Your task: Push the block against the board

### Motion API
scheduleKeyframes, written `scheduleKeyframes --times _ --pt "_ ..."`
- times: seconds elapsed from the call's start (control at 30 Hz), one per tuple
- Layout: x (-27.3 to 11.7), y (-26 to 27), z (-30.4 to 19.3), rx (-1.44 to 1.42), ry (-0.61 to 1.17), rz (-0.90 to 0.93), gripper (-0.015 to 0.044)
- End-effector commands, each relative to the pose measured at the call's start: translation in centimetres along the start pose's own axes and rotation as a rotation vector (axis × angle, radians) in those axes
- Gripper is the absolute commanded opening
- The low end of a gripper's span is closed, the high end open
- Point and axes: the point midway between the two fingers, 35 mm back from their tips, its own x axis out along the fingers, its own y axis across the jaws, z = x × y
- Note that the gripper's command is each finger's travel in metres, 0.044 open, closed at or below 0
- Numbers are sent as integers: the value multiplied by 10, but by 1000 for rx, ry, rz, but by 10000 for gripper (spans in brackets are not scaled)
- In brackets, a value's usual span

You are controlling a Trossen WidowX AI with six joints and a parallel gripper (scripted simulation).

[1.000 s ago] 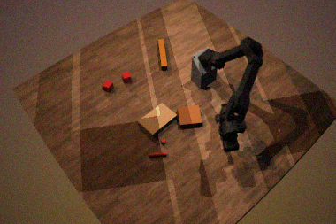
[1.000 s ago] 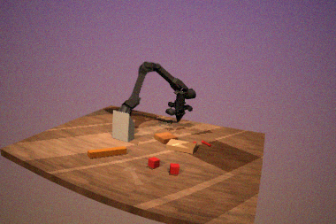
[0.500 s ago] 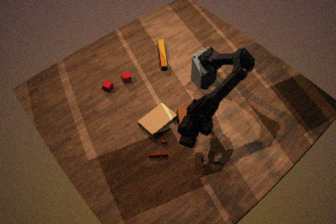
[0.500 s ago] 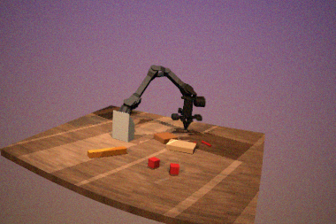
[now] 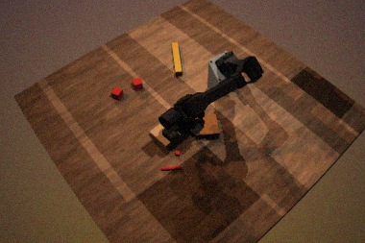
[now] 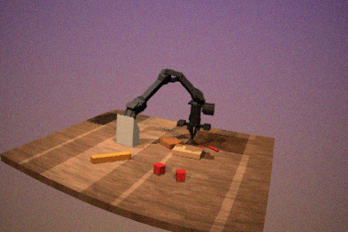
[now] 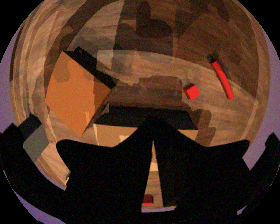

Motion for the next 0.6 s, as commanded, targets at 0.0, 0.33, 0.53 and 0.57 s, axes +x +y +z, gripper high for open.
scheduleKeyframes --times 0.0,0.33,0.53,0.57 --pt "4 1 -3 24 -7 6 0" --pt "56 2 -2 24 -9 6 0" --pt "56 2 -9 24 -8 6 0" --pt "56 2 -11 24 -8 6 0"
